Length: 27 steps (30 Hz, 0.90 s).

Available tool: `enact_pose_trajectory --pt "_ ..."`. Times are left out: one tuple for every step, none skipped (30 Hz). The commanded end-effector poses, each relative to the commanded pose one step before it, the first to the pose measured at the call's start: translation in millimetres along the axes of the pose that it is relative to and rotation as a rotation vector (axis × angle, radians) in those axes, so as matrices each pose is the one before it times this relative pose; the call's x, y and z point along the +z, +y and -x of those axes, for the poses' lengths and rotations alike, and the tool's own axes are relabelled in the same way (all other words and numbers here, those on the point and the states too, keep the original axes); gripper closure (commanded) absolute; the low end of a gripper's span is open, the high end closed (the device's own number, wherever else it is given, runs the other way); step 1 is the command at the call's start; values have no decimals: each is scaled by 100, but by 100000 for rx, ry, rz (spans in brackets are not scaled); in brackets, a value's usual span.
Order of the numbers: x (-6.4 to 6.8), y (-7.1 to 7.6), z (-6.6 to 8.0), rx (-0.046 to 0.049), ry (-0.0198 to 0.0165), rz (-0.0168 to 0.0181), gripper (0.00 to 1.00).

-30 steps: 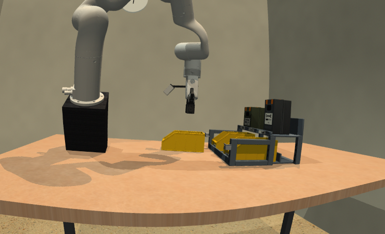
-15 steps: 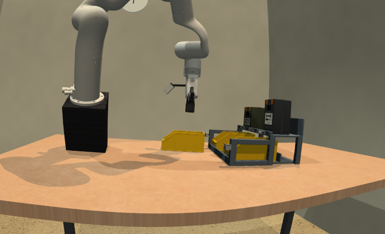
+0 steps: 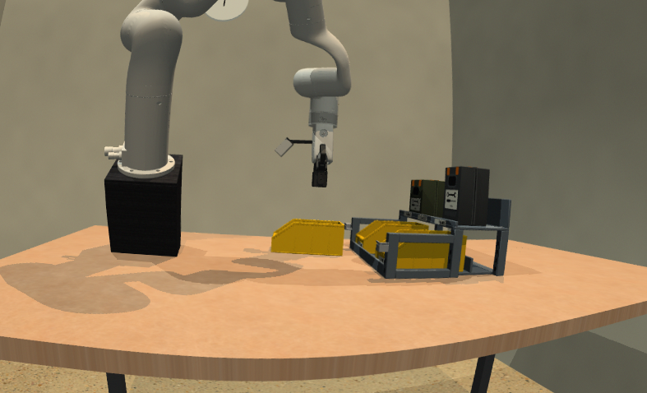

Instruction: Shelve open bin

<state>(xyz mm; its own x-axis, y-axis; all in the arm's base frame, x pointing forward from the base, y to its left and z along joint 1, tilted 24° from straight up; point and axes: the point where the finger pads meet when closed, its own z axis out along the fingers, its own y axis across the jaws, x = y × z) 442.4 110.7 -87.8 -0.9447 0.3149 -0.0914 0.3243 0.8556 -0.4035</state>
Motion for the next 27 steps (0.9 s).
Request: enact_pose_trajectory --pt "-328 103 140 72 -325 325 0" --pt "-55 2 3 1 -3 3 0" --pt "-55 2 3 1 -3 3 0" --pt "0 0 0 0 0 0 0" --pt "0 0 0 0 0 0 0" --pt "0 0 0 0 0 0 0" --pt "0 0 0 0 0 0 0" --pt "0 0 0 0 0 0 0" --pt "0 0 0 0 0 0 0" --pt "0 0 0 0 0 0 0" --pt "0 0 0 0 0 0 0" --pt "0 0 0 0 0 0 0" --pt "0 0 0 0 0 0 0" --pt "0 0 0 0 0 0 0" --pt "0 0 0 0 0 0 0" --pt "-22 -1 -2 -2 6 -6 0" --pt "-27 1 1 1 -1 2 0" --pt "-27 1 1 1 -1 2 0" --pt "-27 1 1 1 -1 2 0" --pt "-27 1 1 1 -1 2 0" --pt "0 0 0 0 0 0 0" --pt "0 0 0 0 0 0 0" --pt "0 0 0 0 0 0 0" --pt "0 0 0 0 0 0 0" --pt "0 0 0 0 0 0 0" --pt "0 0 0 0 0 0 0" --pt "0 0 0 0 0 0 0"
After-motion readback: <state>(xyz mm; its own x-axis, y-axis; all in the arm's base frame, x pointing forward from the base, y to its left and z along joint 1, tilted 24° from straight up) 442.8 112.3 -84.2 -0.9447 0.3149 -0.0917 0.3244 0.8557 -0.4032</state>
